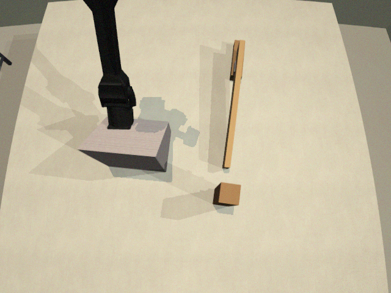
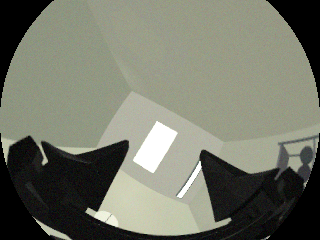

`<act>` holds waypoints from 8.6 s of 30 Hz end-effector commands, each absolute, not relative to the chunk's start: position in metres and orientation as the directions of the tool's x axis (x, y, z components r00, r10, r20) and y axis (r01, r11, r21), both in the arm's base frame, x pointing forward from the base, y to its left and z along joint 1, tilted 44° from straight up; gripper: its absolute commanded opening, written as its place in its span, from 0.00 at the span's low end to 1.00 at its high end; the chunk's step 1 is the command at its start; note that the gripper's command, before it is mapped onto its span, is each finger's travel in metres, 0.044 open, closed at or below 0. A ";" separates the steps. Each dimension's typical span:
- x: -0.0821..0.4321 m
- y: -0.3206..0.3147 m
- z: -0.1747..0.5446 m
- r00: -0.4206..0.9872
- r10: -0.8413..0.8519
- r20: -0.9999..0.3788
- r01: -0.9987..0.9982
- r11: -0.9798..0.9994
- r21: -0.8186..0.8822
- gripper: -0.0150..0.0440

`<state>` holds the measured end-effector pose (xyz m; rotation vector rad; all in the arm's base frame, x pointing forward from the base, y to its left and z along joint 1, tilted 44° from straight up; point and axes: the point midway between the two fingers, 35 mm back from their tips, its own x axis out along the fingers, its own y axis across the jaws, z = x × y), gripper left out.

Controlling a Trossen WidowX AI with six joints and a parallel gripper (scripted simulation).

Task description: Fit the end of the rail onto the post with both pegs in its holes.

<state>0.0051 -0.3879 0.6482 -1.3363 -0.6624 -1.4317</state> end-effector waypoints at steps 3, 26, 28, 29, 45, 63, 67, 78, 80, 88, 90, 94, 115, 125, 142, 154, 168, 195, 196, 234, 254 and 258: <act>0.011 -0.395 0.643 0.151 -0.331 0.932 0.910 -0.321 -0.261 1.00; 0.206 -0.504 0.439 0.543 -0.761 0.355 0.674 0.143 -0.724 1.00; 0.222 -0.504 0.420 0.577 -0.761 0.295 0.635 0.191 -0.749 1.00; 0.229 -0.503 0.411 0.594 -0.759 0.266 0.614 0.213 -0.760 1.00; 0.370 -0.407 0.205 0.826 -0.406 -0.392 -0.056 0.631 -0.773 1.00; 0.383 -0.167 0.033 0.483 0.379 -0.789 -0.829 0.487 -0.274 1.00; 0.362 -0.111 0.013 0.316 0.537 -0.782 -0.926 0.355 -0.131 1.00; 0.331 -0.053 0.001 0.121 0.676 -0.727 -0.981 0.192 0.015 1.00; 0.332 -0.051 -0.002 0.121 0.675 -0.727 -0.981 0.192 0.015 1.00; 0.334 -0.043 -0.012 0.122 0.675 -0.728 -0.981 0.192 0.015 1.00; 0.334 -0.040 -0.014 0.122 0.675 -0.728 -0.981 0.193 0.015 1.00; 0.335 -0.036 -0.019 0.122 0.675 -0.728 -0.981 0.193 0.015 1.00; 0.337 -0.013 -0.043 0.122 0.677 -0.725 -0.981 0.192 0.015 1.00; 0.337 -0.007 -0.049 0.122 0.678 -0.724 -0.981 0.192 0.015 0.87; 0.337 -0.007 -0.049 0.122 0.678 -0.724 -0.981 0.192 0.015 0.31; 0.337 -0.007 -0.049 0.122 0.678 -0.724 -0.981 0.192 0.015 0.25; 0.337 -0.012 -0.044 0.122 0.678 -0.725 -0.981 0.192 0.015 0.25; 0.339 -0.022 -0.034 0.122 0.678 -0.725 -0.981 0.192 0.014 0.25; 0.339 -0.022 -0.034 0.122 0.678 -0.725 -0.981 0.192 0.014 0.25; 0.337 -0.035 -0.021 0.122 0.677 -0.726 -0.981 0.192 0.014 0.25; 0.336 -0.031 -0.025 0.122 0.677 -0.726 -0.981 0.192 0.014 0.25; 0.336 -0.031 -0.024 0.122 0.677 -0.726 -0.981 0.192 0.014 0.25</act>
